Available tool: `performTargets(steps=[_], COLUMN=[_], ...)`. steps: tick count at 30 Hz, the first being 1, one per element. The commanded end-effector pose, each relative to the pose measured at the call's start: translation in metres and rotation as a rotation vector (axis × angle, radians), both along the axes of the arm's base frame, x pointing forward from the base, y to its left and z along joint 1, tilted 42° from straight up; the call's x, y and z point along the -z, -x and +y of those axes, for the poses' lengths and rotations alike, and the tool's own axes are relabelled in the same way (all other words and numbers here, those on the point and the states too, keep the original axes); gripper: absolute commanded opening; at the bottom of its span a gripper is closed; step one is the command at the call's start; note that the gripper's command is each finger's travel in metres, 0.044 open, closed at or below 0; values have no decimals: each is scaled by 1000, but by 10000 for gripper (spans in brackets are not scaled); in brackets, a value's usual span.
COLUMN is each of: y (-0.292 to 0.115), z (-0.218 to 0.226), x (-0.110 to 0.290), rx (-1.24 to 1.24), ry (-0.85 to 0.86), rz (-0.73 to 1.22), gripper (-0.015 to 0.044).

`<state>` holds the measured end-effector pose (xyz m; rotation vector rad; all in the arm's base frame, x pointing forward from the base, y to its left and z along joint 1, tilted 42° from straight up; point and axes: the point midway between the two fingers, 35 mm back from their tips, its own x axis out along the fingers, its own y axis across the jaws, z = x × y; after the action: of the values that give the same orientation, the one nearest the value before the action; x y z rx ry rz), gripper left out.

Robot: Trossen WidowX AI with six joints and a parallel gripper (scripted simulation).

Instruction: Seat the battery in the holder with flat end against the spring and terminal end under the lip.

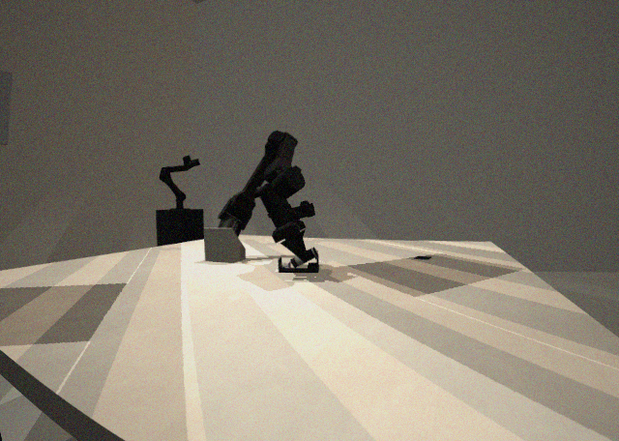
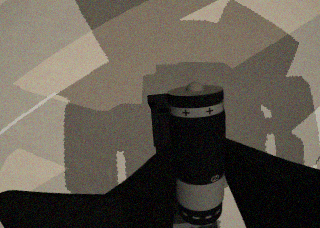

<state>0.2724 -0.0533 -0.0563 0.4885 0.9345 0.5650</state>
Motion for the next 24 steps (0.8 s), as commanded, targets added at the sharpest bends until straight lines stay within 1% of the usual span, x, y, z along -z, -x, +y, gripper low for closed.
performTargets(steps=[1,9,24], y=[4,6,22], z=[4,5,4], x=[-1,0,4], rx=[21,34,38], ry=[-13,-8,0], rz=[-14,-21,-19], gripper=[87,87,87])
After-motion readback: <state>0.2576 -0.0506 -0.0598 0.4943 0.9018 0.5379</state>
